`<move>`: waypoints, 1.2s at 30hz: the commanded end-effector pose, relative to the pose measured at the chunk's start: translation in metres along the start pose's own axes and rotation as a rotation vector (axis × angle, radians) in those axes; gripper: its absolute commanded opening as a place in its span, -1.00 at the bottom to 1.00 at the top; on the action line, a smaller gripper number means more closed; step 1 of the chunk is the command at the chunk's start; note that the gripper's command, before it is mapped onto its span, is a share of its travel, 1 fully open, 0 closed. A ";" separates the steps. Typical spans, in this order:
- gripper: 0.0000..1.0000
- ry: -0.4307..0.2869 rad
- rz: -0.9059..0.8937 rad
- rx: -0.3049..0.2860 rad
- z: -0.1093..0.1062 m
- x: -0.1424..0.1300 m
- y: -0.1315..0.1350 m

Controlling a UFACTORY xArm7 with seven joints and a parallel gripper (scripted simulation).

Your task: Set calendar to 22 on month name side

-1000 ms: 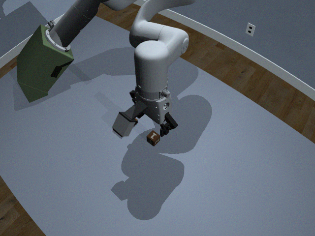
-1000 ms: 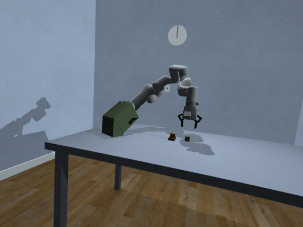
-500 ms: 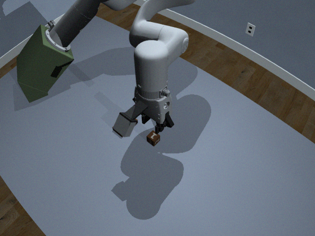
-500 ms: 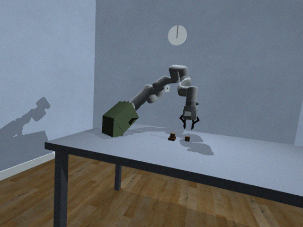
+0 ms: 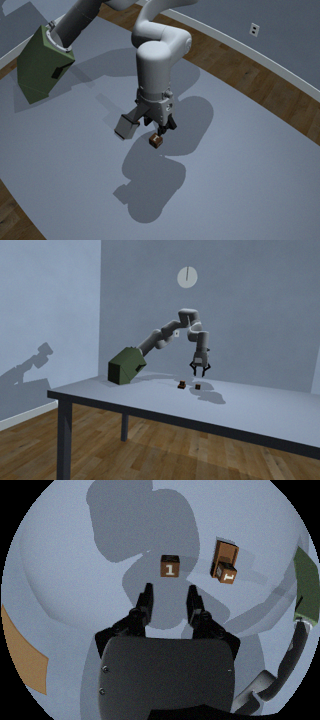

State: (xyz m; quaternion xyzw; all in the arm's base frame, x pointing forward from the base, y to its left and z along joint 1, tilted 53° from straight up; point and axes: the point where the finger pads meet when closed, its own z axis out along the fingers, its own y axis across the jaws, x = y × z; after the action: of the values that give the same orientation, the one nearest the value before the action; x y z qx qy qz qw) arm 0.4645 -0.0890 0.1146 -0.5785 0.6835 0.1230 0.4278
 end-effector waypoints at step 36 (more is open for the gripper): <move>-0.01 0.003 0.000 0.004 0.013 0.001 -0.001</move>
State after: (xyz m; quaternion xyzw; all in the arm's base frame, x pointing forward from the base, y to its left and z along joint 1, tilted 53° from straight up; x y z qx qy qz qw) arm 0.4698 -0.0813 0.1074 -0.5784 0.6836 0.1228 0.4279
